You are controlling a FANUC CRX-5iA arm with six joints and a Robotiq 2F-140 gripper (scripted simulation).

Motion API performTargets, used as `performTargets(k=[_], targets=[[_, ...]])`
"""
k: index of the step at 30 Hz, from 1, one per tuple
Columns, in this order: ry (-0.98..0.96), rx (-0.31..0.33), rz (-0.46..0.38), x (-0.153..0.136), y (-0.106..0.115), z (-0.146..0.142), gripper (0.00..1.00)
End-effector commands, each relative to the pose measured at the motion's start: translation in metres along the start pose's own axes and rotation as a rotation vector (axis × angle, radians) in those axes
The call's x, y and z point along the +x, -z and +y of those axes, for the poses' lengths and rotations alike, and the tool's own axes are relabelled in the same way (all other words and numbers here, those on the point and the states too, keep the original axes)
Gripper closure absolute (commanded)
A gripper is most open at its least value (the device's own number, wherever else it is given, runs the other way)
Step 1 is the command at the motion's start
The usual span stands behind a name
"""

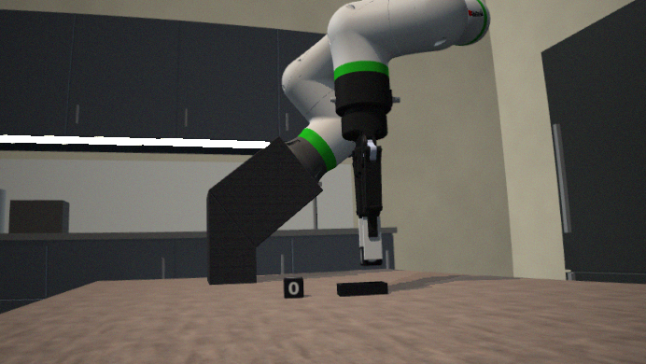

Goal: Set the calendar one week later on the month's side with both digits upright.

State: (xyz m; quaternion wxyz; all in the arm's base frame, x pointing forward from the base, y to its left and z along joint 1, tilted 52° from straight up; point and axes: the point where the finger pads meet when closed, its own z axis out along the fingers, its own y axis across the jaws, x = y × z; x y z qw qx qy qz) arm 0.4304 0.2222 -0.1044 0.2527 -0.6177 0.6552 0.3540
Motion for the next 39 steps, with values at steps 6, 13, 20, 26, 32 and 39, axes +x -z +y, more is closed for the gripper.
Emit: performTargets(k=[6, 13, 20, 26, 32, 39], targets=[[0.000, 0.000, 0.000, 0.000, 0.000, 0.000, 0.84], [0.000, 0.000, 0.000, 0.000, -0.001, 0.000, 0.84], [0.000, 0.000, 0.000, 0.000, -0.005, 0.000, 0.84], [0.000, 0.000, 0.000, 0.000, -0.008, 0.000, 0.84], [0.000, 0.000, 0.000, 0.000, -0.014, 0.000, 0.84], [0.000, 0.000, 0.000, 0.000, -0.019, 0.000, 0.84]])
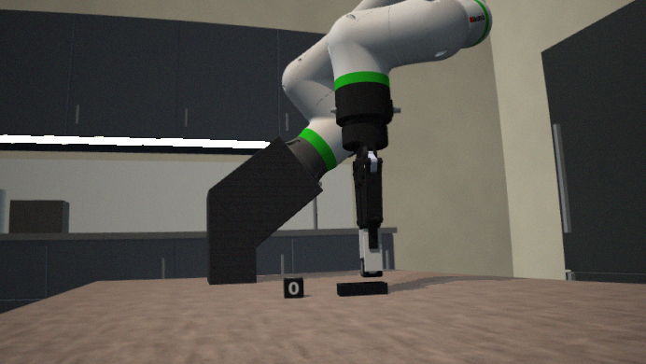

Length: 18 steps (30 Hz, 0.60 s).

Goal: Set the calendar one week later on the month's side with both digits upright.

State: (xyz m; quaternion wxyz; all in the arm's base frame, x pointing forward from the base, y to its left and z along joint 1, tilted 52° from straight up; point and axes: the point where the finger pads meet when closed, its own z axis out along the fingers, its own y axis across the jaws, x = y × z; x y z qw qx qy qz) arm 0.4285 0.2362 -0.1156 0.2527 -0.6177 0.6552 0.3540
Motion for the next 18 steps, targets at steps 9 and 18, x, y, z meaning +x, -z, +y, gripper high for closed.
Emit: performTargets(k=[9, 18], targets=[[0.000, 0.000, 0.000, 0.0001, -0.0047, -0.0002, 0.84], [0.000, 0.000, 0.000, 0.0001, -0.0056, -0.0002, 0.84]])
